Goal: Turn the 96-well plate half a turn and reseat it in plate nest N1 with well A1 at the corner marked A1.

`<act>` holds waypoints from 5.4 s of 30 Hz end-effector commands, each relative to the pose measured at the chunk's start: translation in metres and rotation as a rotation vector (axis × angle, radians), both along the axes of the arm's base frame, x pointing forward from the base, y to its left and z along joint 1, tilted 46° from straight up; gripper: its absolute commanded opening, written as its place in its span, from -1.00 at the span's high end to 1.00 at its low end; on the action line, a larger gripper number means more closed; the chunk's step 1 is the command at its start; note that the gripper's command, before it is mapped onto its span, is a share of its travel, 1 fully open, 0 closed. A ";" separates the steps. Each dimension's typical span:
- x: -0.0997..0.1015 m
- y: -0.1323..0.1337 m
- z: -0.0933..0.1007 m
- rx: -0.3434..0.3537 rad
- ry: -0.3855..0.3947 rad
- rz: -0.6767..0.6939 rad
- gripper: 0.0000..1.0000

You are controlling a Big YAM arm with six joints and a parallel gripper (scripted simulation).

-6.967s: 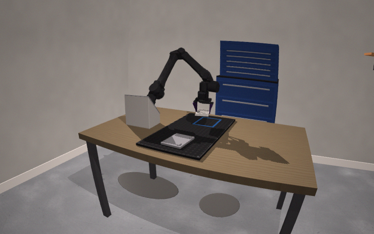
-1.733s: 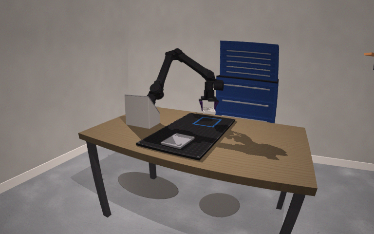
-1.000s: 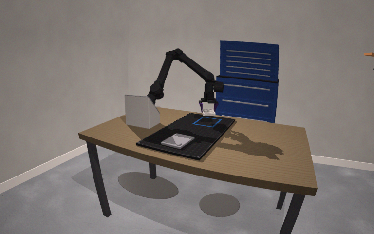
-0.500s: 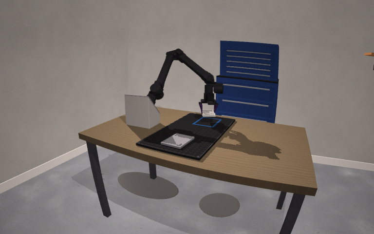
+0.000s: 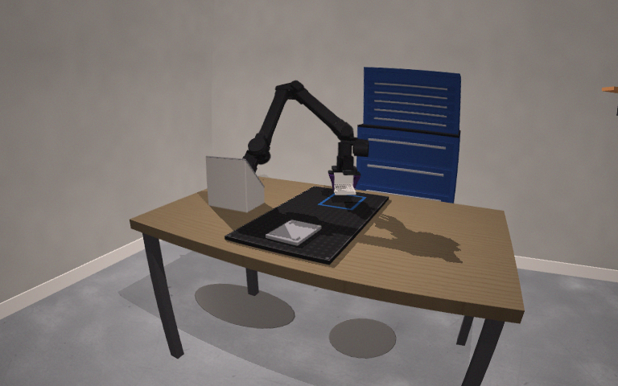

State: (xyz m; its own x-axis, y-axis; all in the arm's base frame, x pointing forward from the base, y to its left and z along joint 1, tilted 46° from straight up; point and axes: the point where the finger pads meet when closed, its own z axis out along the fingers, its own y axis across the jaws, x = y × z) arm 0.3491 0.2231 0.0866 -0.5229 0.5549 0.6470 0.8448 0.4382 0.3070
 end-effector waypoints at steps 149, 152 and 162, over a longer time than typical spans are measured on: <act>0.021 -0.031 0.044 0.009 -0.057 -0.019 -1.00; 0.021 -0.031 0.045 0.009 -0.057 -0.019 -1.00; 0.021 -0.031 0.045 0.009 -0.057 -0.019 -1.00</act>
State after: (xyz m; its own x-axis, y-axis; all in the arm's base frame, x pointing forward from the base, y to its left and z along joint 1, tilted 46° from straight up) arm 0.3520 0.1973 0.1081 -0.5102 0.5629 0.6503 0.8520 0.4340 0.2928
